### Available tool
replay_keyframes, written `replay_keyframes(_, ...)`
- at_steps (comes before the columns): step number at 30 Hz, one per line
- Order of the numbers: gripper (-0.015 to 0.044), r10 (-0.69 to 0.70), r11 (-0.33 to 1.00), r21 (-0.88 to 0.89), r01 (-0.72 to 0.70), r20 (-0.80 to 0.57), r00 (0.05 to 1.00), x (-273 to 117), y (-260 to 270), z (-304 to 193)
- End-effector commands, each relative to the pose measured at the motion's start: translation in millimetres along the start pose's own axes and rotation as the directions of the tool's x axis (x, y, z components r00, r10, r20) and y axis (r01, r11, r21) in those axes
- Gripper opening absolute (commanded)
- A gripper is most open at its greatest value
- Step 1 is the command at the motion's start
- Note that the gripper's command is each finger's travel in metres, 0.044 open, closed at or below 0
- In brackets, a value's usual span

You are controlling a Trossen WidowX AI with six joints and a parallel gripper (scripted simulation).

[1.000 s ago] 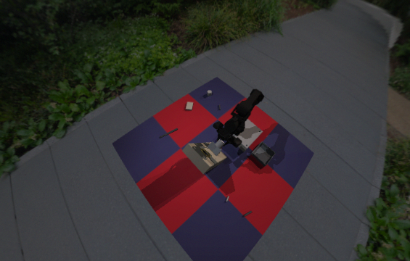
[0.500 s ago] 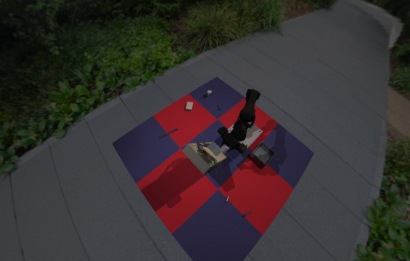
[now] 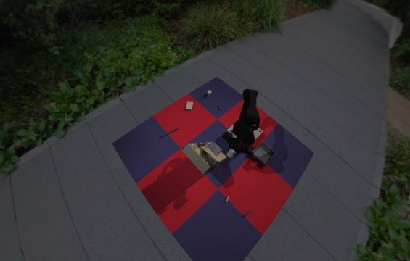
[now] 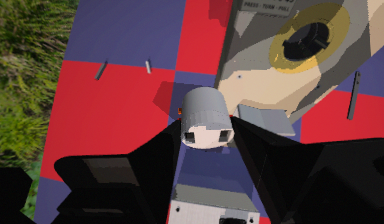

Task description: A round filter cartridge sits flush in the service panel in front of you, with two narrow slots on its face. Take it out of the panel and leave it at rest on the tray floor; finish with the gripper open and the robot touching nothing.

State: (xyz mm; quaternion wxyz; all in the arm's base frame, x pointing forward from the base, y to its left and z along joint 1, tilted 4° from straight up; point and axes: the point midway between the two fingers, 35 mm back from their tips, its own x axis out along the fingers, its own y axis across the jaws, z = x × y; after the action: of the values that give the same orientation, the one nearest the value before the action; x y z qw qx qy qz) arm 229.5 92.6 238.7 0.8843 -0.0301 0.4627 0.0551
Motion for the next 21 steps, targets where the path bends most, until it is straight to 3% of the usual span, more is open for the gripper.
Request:
replay_keyframes(1, 0.0, 0.051, 0.995, -0.087, -0.052, -0.006, 0.999, 0.0, 18.7, -4.8)
replay_keyframes(21, 0.0, 0.287, 0.827, -0.483, -0.289, -0.08, 0.955, -17.1, 105.1, -45.3)
